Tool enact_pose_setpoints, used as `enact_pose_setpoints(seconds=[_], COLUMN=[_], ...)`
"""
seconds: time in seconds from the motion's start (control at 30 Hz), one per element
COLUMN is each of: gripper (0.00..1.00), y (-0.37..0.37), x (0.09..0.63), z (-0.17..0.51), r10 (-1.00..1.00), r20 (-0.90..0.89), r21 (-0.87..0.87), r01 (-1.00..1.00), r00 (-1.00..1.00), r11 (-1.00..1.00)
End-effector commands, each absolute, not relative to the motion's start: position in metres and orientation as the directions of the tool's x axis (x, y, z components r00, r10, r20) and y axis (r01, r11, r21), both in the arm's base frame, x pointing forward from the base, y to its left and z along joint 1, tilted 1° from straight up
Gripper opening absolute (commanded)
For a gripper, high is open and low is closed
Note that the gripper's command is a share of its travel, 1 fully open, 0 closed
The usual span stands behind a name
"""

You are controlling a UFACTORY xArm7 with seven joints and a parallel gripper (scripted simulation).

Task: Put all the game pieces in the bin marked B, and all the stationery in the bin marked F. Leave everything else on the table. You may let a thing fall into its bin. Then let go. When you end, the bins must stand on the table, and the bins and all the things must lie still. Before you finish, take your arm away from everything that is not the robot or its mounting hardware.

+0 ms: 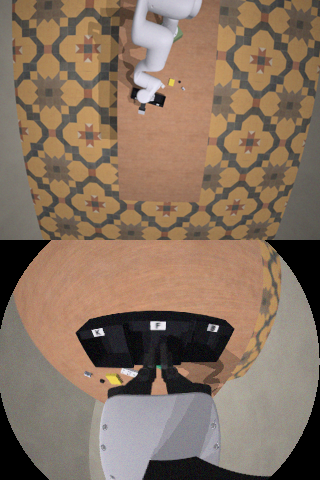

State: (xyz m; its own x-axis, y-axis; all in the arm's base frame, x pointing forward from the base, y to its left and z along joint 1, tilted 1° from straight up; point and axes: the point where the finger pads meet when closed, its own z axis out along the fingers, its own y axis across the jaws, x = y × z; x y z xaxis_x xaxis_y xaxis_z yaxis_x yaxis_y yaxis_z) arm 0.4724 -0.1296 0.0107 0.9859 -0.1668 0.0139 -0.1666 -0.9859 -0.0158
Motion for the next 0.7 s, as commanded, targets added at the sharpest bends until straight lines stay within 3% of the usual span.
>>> enact_pose_setpoints(seconds=[0.0,0.67], gripper=[0.07,0.07], y=[-0.130,-0.096], x=[0.474,0.480], z=[0.026,0.045], r10=[-0.167,-0.167], r20=[0.019,0.019], r21=[-0.015,-0.016], r01=[-0.167,-0.167], r00=[0.986,0.986], r11=[-0.986,-0.986])
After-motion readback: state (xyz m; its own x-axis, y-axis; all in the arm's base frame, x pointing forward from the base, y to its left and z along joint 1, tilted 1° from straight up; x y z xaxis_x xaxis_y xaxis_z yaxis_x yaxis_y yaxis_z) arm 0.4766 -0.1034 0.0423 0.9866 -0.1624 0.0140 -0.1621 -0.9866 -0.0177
